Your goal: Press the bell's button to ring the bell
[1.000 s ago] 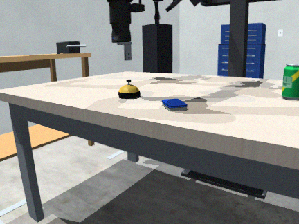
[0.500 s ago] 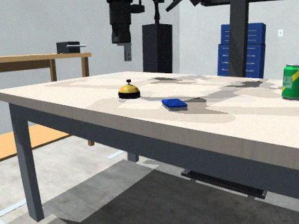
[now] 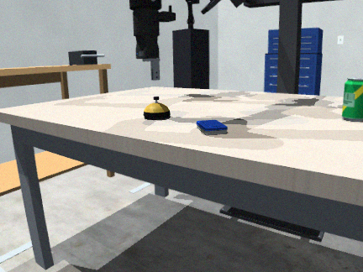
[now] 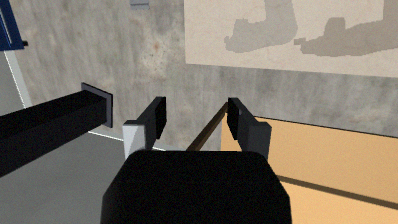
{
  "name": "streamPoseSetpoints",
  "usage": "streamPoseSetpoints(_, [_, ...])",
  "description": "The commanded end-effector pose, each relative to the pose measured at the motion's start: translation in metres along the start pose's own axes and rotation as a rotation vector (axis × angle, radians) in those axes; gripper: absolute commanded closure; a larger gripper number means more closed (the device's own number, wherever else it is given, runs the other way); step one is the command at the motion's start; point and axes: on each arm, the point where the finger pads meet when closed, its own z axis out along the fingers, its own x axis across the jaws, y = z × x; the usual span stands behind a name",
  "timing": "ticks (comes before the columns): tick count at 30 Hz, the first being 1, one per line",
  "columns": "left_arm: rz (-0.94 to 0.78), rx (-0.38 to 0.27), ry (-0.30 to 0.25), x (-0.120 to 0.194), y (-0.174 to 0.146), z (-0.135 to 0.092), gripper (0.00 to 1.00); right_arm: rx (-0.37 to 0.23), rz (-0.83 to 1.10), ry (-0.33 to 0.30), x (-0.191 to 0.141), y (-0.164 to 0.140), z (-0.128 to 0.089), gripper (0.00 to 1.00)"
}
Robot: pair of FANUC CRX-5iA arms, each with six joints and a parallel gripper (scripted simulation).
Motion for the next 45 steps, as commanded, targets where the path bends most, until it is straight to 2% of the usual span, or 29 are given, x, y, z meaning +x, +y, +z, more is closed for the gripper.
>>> streamPoseSetpoints(1, [0.0,-0.002,-0.001,-0.001,0.001,0.006,0.83,-0.002,0.0,-0.001,-0.001,0.0,-0.001,0.0])
streamPoseSetpoints(18, [0.0,-0.002,-0.001,-0.001,0.001,0.032,0.83,-0.002,0.0,-0.001,-0.001,0.0,-0.001,0.0])
streamPoseSetpoints(45, [0.0,-0.002,-0.001,-0.001,0.001,0.041,0.83,-0.002,0.0,-0.001,-0.001,0.0,-0.001,0.0])
